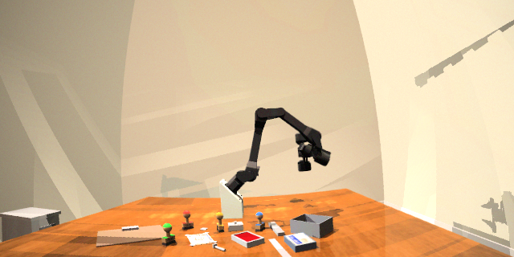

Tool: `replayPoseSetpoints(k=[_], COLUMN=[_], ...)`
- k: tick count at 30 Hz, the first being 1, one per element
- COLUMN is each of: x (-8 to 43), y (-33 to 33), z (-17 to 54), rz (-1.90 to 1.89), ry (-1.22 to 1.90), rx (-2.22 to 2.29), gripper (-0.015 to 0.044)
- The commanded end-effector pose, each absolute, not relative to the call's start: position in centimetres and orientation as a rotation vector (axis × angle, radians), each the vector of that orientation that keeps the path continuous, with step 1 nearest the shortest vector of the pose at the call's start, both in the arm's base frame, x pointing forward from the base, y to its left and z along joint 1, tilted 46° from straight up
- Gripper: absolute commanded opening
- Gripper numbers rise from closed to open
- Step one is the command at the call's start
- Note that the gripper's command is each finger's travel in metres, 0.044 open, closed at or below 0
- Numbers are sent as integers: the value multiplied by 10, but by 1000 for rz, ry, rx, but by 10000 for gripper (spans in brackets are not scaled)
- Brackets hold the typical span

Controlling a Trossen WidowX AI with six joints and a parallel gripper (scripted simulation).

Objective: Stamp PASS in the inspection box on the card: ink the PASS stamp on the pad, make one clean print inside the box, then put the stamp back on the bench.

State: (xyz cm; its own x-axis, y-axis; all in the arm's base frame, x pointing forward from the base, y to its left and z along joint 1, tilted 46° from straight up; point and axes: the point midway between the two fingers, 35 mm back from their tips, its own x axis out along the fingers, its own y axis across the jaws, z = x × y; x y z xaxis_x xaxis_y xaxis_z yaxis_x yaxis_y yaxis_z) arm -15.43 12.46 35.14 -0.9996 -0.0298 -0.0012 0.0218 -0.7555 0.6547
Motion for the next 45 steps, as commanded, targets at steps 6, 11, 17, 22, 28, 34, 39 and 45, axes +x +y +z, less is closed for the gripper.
replayPoseSetpoints(k=[6,11,17,22,28,34,39,45], x=[-139,-98,-32,35,120,186,252,324], y=[160,213,261,284,289,271,233,173], z=[344,329,308,286,254,229,193,134], rz=[-3029,-3209,-3391,-3524,-3648,-3645,-3430,-3073], ry=[-1172,-1321,-1532,-1726,-1994,-2340,-2859,-3322], rx=[35,49,55,63,103,20,-259,-545], gripper=[243,219,219,219,219,219,219,219])
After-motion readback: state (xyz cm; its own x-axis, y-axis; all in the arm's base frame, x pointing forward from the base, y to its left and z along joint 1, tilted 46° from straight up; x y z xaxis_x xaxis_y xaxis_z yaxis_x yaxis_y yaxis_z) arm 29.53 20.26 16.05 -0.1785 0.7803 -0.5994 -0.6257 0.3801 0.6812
